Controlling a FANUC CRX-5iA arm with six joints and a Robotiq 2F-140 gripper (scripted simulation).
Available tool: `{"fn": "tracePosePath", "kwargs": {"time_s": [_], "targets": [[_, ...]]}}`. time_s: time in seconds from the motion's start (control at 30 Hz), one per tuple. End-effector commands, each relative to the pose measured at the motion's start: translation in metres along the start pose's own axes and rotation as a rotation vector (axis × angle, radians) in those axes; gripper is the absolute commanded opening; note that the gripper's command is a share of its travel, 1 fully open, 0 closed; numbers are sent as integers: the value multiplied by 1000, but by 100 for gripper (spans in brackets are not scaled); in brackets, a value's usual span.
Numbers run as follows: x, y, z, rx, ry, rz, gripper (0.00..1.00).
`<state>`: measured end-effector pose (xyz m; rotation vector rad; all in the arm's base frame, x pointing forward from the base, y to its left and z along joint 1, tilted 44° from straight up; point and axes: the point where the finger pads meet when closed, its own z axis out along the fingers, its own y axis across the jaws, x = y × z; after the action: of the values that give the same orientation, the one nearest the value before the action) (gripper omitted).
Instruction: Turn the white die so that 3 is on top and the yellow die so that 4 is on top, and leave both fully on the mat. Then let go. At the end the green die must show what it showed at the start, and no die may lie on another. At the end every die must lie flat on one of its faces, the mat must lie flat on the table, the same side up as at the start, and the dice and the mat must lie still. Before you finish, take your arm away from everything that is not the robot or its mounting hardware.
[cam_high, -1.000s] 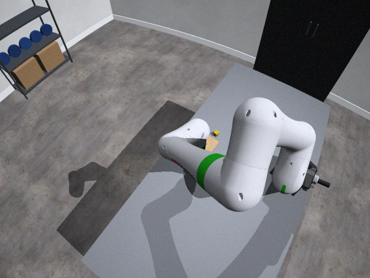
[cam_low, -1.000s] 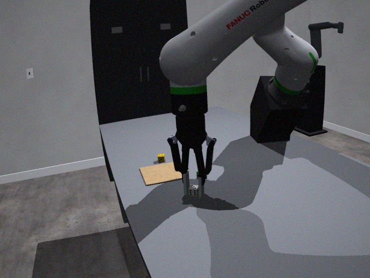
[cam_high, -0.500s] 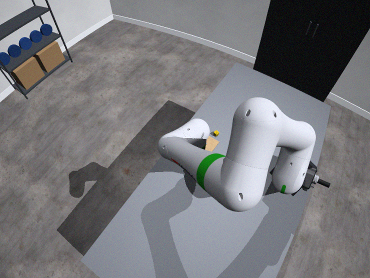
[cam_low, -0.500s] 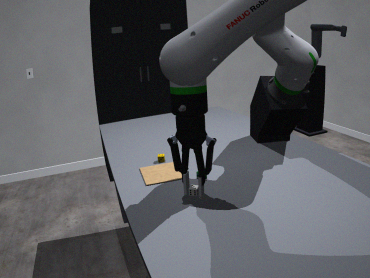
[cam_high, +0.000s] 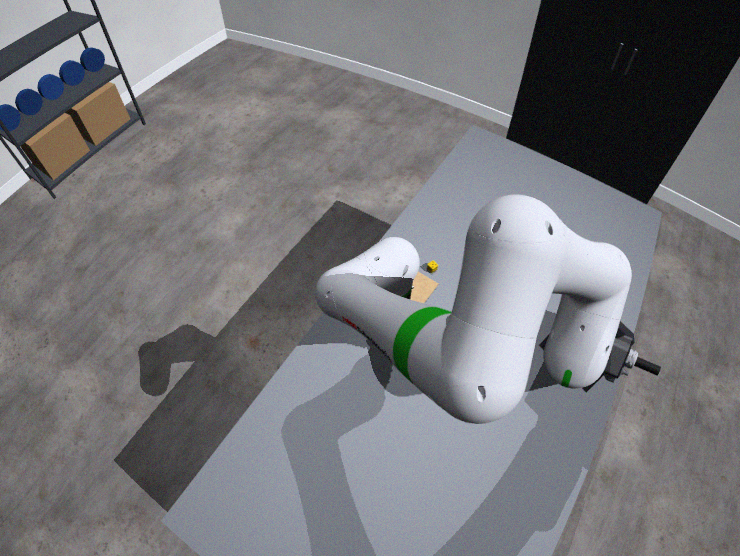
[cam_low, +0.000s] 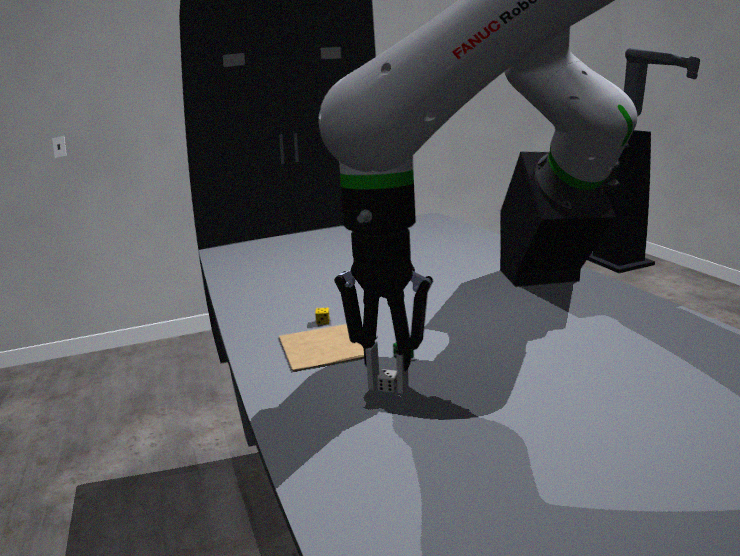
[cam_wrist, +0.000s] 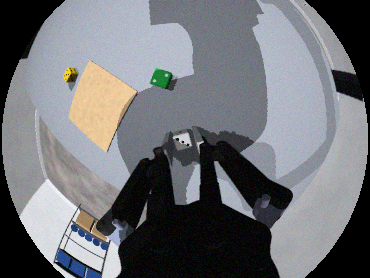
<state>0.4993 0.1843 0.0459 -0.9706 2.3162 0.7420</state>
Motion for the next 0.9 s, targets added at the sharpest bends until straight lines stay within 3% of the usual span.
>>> {"fn": "tracePosePath", "kwargs": {"time_s": [0.0,0.17,0.2,0.87], "targets": [[0,0,0,0,0,0,25],[0,0,0,0,0,0,25],[0,0,0,0,0,0,13],[0,0,0,0,0,0,13]]}}
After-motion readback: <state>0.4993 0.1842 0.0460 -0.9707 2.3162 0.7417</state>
